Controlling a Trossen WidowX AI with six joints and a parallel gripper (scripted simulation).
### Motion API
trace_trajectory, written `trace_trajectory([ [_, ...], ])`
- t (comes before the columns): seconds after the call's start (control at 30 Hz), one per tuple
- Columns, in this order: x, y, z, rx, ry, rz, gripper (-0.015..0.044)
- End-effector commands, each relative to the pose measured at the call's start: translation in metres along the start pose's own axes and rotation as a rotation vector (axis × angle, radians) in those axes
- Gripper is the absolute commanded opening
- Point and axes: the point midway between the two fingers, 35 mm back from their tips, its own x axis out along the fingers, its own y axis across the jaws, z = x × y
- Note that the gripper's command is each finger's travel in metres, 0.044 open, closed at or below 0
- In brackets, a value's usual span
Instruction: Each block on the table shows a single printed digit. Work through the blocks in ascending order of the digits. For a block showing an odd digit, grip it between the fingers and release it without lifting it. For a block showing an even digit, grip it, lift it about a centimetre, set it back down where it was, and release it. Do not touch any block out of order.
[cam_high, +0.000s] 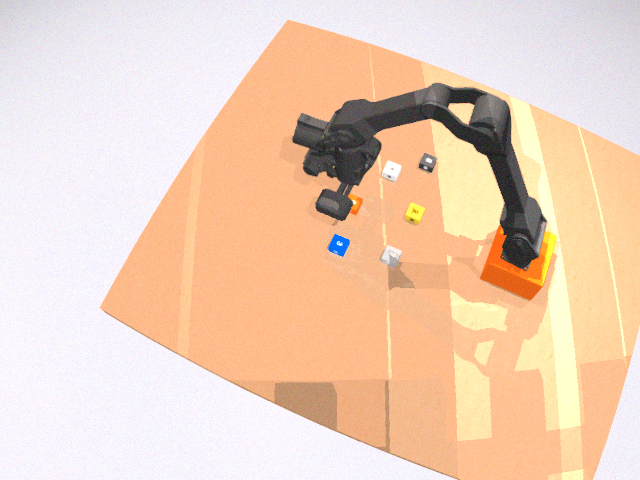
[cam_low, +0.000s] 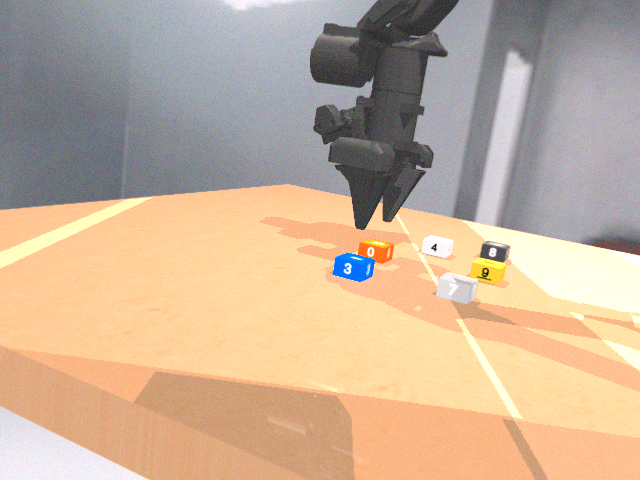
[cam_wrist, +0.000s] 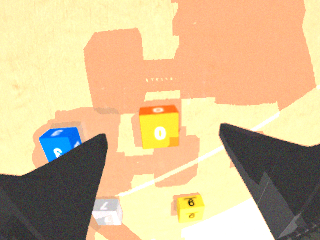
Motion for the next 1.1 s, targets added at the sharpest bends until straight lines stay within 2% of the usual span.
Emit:
trace_trajectory([
  [0.0,0.008,0.0,-0.002,-0.003,0.01,-0.002,0.04],
  [0.5,0.031,0.0,-0.003,-0.003,0.01,-0.002,0.04],
  [0.87,0.031,0.0,-0.003,-0.003,0.01,-0.002,0.012],
  [1.07,0.031,0.0,-0.003,-0.003,0.01,-0.002,0.012],
])
